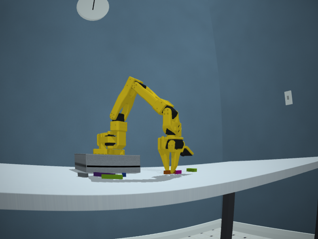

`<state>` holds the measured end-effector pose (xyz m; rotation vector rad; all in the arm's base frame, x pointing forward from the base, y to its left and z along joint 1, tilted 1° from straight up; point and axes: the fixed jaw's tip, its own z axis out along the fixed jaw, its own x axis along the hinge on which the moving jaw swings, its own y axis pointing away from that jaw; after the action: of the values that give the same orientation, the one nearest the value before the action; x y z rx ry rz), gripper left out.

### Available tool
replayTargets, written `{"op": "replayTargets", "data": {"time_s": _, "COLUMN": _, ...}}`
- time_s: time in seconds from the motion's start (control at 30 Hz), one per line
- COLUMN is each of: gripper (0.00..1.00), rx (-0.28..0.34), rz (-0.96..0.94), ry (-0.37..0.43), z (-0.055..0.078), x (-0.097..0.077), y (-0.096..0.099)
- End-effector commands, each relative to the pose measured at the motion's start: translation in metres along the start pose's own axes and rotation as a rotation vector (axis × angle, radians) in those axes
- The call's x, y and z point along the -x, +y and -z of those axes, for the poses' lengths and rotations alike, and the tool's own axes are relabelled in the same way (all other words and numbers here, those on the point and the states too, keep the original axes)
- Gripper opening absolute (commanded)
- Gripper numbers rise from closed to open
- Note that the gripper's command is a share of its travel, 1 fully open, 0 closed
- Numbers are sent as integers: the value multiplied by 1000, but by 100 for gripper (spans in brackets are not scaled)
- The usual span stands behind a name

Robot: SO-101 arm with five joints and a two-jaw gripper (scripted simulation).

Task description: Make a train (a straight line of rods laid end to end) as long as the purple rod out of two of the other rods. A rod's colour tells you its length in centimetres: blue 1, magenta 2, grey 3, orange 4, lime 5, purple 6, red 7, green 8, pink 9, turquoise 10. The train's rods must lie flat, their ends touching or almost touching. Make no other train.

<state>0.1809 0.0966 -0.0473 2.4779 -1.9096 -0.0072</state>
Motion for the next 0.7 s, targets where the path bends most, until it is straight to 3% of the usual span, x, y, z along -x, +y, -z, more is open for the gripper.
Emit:
{"op": "replayTargets", "data": {"time_s": 0.0, "gripper": 0, "rx": -7, "rz": 11, "ry": -3, "z": -2, "x": 3, "y": -1}}
{"op": "replayTargets", "data": {"time_s": 0.67, "gripper": 0, "rx": -17, "rz": 13, "ry": -5, "z": -2, "x": 3, "y": -3}}
